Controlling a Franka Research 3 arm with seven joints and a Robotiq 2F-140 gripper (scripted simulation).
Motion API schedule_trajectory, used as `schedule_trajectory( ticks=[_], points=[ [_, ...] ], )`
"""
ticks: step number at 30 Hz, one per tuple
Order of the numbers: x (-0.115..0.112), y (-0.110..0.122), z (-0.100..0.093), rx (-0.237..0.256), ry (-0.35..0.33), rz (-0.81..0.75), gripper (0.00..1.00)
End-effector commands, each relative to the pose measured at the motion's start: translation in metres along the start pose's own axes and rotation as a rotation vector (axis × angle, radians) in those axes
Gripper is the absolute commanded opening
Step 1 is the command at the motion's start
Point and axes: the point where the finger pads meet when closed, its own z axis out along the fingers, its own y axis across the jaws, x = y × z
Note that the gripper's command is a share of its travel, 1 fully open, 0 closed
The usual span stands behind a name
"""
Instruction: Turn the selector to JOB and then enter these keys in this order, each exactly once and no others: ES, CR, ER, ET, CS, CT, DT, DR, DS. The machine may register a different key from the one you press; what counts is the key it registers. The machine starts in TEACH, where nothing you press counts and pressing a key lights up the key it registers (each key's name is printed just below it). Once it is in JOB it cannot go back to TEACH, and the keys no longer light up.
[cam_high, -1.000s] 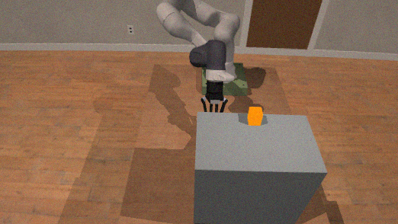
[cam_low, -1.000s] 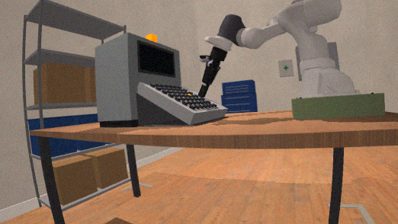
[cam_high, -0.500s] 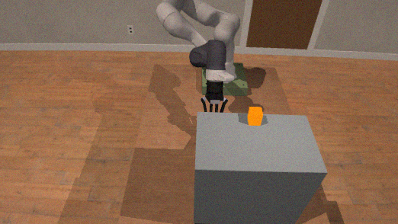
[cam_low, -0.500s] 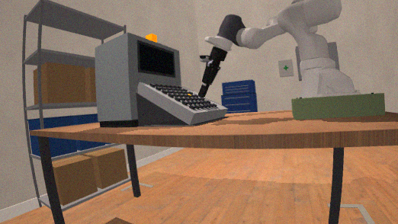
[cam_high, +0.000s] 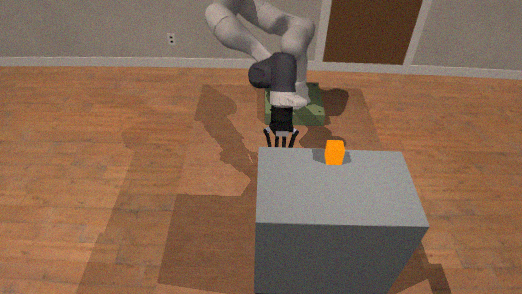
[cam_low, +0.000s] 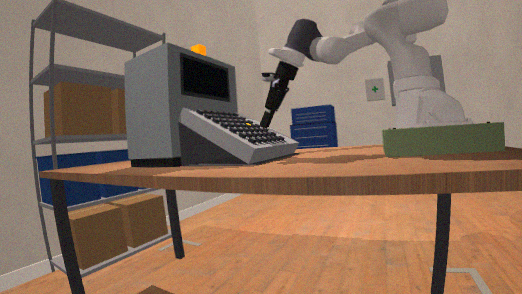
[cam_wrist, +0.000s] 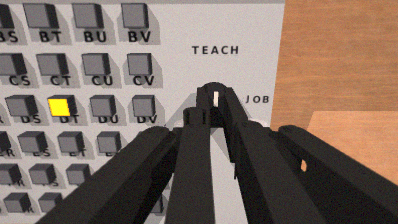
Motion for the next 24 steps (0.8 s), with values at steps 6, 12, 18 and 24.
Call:
schedule_trajectory(
  ticks=[6,12,18,24],
  points=[
    [0.0014,0.0,0.0,0.001,0.003,0.017,0.1],
    [0.0014,0.0,0.0,0.001,0.003,0.058,0.1],
    [0.0014,0.0,0.0,0.001,0.003,0.106,0.1],
    [0.0014,0.0,0.0,0.001,0.003,0.21,0.1]
  ],
)
